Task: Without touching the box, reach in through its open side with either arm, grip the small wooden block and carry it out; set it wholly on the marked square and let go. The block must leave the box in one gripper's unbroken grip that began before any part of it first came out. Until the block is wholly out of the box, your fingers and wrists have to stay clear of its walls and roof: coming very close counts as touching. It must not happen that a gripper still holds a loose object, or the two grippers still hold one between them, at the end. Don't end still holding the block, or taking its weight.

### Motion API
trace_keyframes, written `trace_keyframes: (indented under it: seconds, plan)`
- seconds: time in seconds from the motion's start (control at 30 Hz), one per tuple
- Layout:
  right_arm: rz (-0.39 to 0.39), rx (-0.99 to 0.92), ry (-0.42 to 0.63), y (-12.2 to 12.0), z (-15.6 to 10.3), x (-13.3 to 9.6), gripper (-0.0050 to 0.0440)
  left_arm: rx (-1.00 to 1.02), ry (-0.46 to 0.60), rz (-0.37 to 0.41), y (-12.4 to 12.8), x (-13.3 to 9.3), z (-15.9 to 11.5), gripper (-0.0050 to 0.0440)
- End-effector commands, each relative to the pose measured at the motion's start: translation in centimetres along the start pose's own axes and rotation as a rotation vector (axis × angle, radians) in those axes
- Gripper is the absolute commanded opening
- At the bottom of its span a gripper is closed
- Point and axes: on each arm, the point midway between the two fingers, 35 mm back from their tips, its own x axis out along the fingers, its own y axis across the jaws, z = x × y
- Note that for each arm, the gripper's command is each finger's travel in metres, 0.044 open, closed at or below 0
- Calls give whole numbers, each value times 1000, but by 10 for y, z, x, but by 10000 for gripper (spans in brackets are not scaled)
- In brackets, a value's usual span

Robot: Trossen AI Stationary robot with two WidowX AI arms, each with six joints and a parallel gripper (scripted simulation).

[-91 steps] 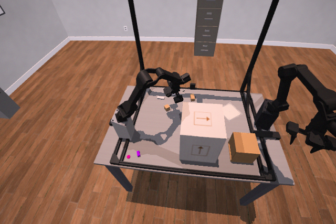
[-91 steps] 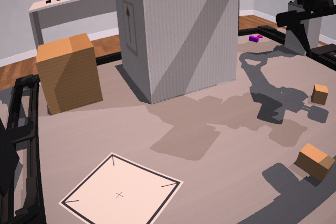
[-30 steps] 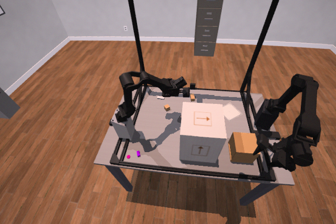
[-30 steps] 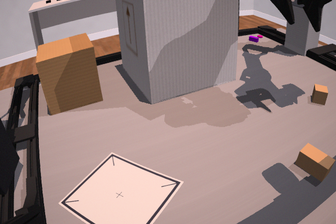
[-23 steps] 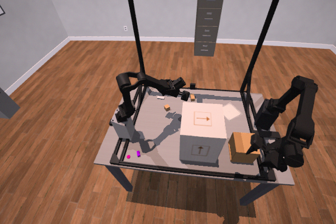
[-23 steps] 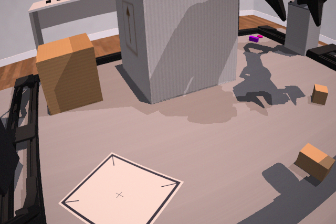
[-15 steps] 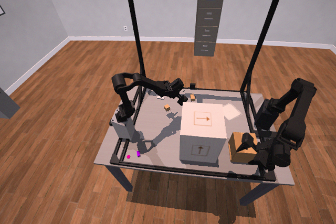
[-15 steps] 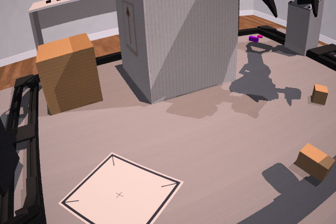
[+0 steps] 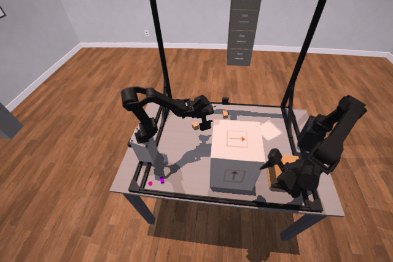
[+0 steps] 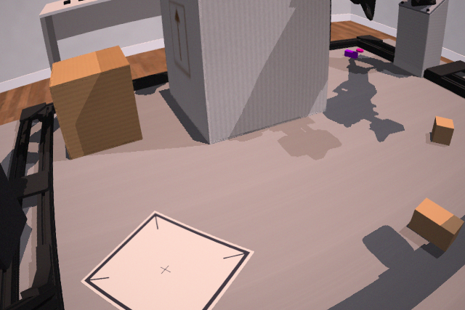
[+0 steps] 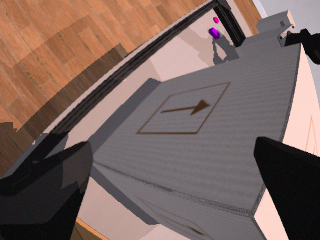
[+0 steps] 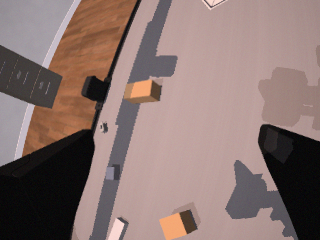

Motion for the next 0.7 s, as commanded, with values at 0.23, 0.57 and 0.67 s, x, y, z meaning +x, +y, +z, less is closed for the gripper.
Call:
trace_keyframes:
  seconds: [0.23,0.57,0.67]
  plan:
    - [-327,132,-266,-102,1,-60,400,52,84,-219,-61,-16,-4,400]
    - [-565,-71,-430,-144,18,-124,400,-34,77,-161,-20,-80,-5,400]
    - [-615,-150,-466,-147,25,-138,400,-62,79,-164,-15,-99,-9,400]
